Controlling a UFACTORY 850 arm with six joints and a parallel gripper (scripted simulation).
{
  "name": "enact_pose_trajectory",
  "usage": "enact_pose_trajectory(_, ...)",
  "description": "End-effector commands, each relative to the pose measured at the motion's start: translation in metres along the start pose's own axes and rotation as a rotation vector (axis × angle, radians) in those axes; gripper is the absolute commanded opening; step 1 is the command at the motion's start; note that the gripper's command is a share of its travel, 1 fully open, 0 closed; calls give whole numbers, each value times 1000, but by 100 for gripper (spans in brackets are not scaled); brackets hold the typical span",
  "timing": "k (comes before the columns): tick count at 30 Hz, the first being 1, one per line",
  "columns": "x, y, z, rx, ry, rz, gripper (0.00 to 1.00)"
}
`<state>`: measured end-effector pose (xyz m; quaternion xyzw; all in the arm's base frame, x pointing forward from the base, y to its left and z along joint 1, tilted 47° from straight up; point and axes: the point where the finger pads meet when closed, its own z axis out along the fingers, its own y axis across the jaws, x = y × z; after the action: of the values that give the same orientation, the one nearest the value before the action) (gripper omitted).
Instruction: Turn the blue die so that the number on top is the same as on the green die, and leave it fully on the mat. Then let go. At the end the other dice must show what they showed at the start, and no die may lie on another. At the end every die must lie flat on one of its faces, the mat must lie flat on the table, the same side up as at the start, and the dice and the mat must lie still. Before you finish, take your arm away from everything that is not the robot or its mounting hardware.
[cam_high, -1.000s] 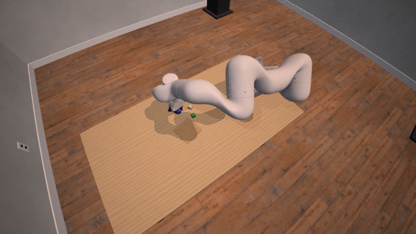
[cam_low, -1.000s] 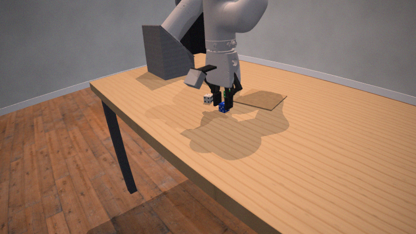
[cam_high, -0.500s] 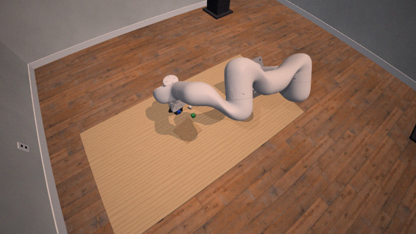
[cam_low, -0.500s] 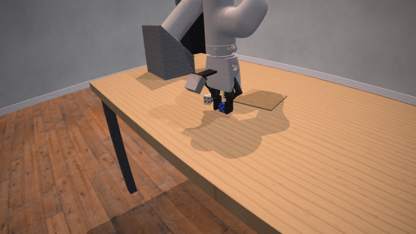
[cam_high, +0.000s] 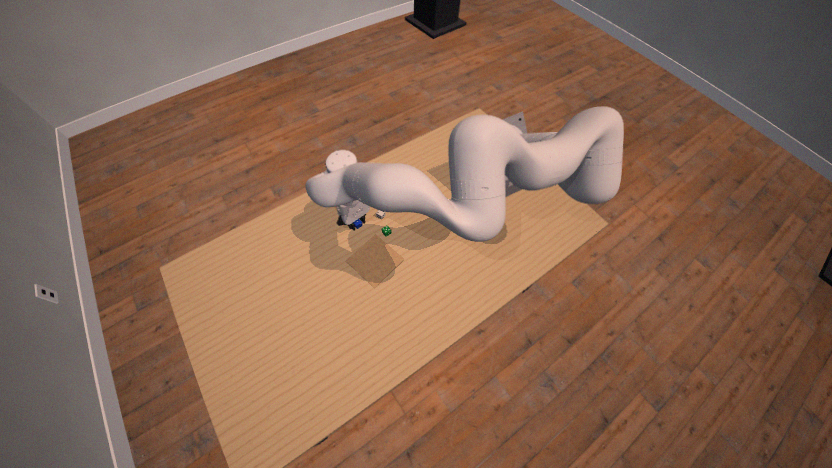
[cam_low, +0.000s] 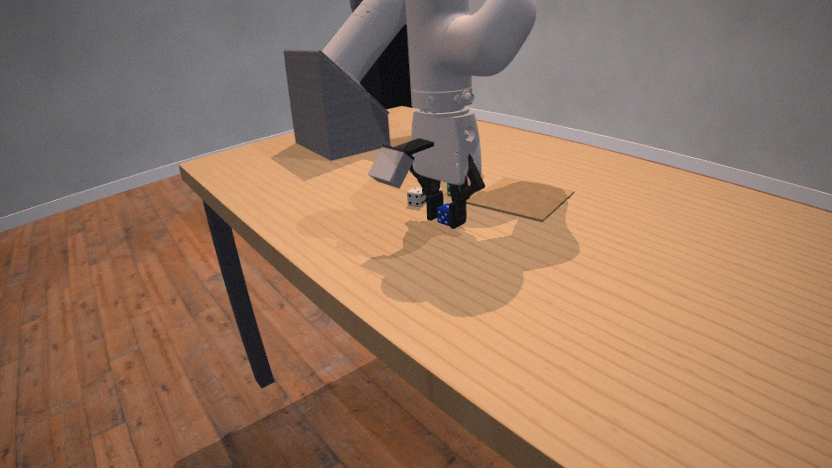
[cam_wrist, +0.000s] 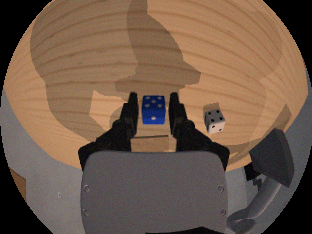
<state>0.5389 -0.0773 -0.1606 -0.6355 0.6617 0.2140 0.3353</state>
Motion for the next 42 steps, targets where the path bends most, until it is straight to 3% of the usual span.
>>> enact_pose_trajectory(1,0,-1,-1,1,1,0,42)
enact_pose_trajectory(17,0,-1,-1,1,1,0,42)
enact_pose_trajectory(18,0,-1,-1,1,1,0,21)
enact_pose_trajectory(42,0,-1,-1,1,1,0,21)
